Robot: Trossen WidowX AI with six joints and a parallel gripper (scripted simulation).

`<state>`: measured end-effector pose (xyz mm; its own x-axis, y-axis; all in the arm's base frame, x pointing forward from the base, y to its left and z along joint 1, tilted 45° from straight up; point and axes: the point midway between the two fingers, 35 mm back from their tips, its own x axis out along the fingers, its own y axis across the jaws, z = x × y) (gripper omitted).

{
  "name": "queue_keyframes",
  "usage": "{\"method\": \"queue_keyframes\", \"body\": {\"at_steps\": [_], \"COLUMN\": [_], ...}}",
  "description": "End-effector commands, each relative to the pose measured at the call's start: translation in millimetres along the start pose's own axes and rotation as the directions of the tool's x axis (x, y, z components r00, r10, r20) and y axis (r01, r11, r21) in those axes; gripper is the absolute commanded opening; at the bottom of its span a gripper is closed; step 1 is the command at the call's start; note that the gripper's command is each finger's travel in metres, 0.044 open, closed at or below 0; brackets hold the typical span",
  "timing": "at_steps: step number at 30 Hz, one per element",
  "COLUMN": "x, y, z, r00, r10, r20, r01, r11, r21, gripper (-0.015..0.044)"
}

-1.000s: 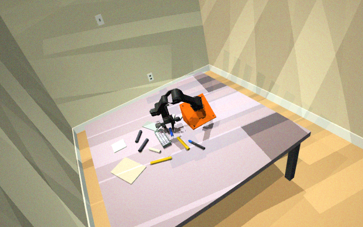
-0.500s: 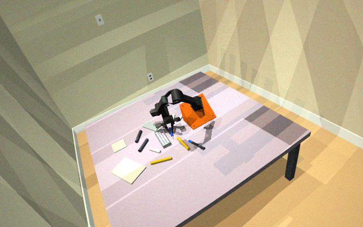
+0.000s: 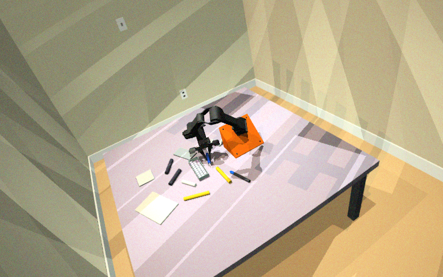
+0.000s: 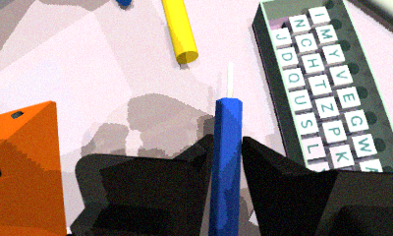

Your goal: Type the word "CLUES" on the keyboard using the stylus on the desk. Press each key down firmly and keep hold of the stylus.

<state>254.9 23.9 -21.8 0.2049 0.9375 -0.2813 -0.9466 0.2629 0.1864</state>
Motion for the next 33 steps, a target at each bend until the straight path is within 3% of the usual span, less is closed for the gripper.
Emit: {"method": "queue_keyframes", "body": {"at_steps": [1, 14, 24, 33], "x": [-19, -20, -7, -3], "y": [-2, 0, -3, -13], "z": [12, 13, 19, 33], "r00": [1.0, 1.0, 0.911, 0.72], "r10": [-0.008, 0.016, 0.234, 0.294], "r20": [-0.004, -0.017, -0.34, -0.629], "r01": [0.008, -0.016, -0.236, -0.317], "r11": [1.0, 1.0, 0.971, 0.945], "r21": [-0.02, -0.003, 0.035, 0.079], "gripper": [0.0, 0.0, 0.0, 0.0]}}
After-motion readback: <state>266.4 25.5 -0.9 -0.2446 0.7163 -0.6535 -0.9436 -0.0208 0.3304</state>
